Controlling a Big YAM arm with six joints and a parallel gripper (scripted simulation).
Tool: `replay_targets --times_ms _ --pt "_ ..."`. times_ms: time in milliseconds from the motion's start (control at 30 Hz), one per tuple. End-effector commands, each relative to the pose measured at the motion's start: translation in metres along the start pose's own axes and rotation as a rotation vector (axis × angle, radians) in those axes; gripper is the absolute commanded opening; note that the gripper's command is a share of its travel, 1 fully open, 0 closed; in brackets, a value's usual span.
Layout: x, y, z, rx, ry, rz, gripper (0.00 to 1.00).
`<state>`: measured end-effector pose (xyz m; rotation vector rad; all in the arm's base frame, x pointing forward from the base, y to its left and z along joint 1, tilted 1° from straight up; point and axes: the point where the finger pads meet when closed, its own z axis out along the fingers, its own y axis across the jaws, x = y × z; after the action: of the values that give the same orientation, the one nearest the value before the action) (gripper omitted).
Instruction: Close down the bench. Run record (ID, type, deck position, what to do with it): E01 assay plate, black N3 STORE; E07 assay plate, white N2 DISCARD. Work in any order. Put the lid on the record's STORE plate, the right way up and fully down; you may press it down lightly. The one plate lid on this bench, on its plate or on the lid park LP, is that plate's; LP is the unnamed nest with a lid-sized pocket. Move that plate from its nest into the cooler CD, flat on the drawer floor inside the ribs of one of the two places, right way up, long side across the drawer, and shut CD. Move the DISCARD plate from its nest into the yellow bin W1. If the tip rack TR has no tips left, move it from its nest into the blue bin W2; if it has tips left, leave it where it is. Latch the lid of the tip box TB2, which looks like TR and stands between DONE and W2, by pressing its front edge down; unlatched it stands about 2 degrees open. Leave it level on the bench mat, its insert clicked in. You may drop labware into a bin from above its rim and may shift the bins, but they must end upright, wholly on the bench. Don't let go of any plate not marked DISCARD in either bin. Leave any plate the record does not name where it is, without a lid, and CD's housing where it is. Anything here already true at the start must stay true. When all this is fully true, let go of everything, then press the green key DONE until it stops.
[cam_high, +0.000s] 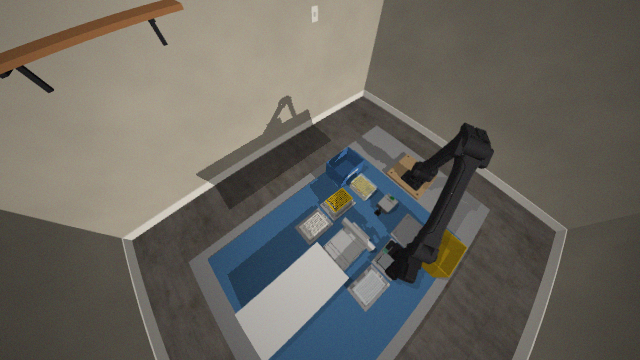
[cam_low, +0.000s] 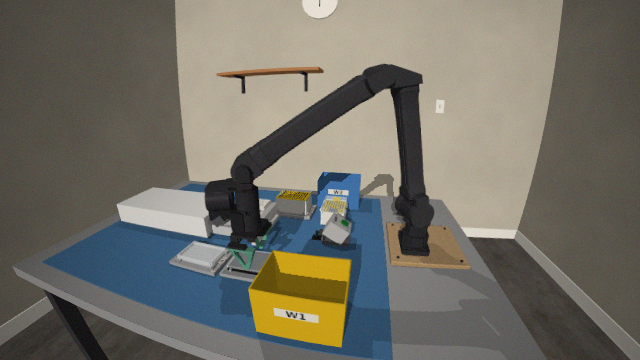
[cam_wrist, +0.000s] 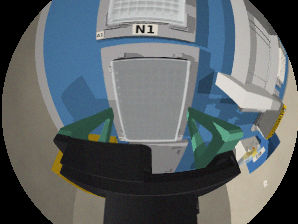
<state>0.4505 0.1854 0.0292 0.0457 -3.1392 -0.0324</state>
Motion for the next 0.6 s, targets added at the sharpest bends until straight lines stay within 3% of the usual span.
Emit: replay_targets --times_ms 0,133,267,333,567 --pt "-0.015 0.009 -0.031 -0.021 -0.055 -0.003 1.00" --pt "-0.021 0.012 -0.043 -0.027 -0.072 -0.003 1.00" --pt "-0.010 0.007 -0.033 -0.013 -0.034 -0.002 1.00" --pt "-0.017 0.009 -0.044 -0.021 -0.056 -0.003 1.00" --pt "-0.020 0.010 -0.058 -0.027 -0.071 -0.003 1.00"
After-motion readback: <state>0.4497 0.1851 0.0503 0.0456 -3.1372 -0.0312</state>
